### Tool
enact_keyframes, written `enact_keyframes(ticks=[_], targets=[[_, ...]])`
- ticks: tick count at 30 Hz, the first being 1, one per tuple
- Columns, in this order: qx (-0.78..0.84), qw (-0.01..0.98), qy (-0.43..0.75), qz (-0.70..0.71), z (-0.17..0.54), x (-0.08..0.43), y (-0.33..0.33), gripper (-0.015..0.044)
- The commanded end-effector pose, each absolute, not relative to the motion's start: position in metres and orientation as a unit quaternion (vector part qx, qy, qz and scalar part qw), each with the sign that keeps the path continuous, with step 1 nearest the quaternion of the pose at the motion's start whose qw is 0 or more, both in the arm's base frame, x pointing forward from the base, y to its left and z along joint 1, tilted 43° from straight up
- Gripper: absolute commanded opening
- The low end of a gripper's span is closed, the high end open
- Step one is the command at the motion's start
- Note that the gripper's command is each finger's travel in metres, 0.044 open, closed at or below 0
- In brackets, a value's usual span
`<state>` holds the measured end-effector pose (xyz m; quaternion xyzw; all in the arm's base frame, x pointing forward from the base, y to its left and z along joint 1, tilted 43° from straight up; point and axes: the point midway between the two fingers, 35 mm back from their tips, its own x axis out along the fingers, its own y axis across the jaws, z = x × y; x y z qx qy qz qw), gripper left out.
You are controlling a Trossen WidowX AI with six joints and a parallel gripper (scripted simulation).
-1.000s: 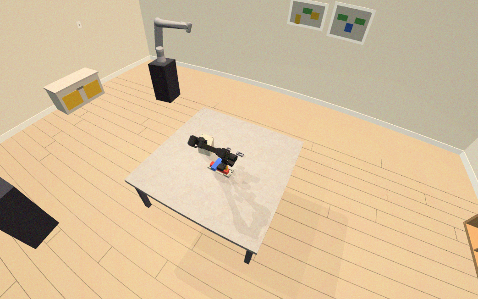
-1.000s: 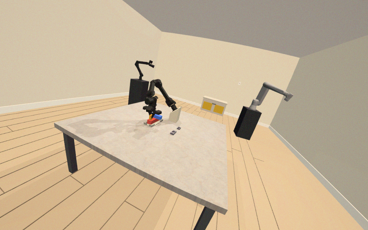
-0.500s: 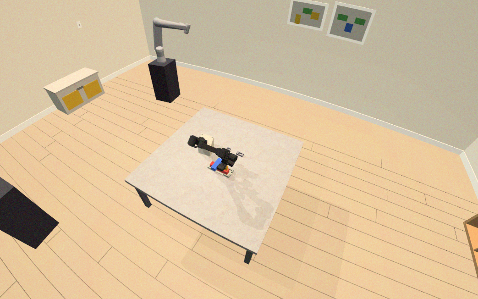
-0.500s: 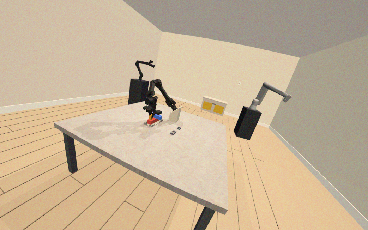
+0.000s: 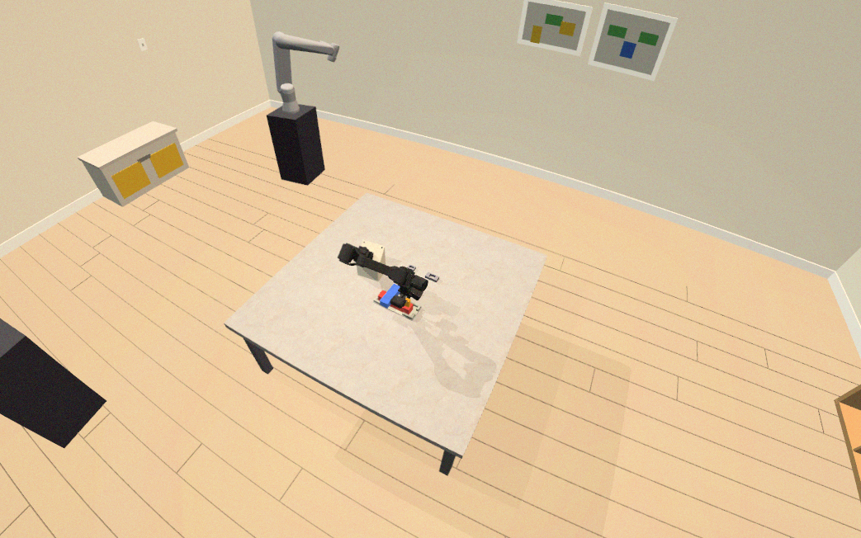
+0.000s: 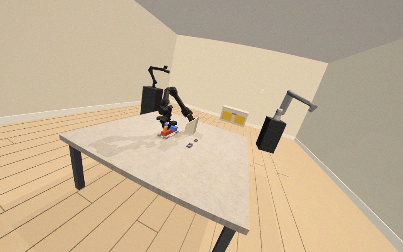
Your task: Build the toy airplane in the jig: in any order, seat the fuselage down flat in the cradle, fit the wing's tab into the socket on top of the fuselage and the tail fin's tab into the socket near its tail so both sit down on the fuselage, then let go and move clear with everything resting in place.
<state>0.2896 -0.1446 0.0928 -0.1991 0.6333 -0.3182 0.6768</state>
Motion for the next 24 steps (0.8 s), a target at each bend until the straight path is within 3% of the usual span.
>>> enact_keyframes(ticks=[1, 11, 24], targets=[[-0.199, 0.677, 0.633, -0.318, 0.093, 0.290, -0.145, 0.0260], [-0.199, 0.677, 0.636, -0.314, 0.158, 0.291, -0.083, 0.0260], [-0.199, 0.677, 0.636, -0.314, 0.159, 0.294, -0.080, 0.0260]])
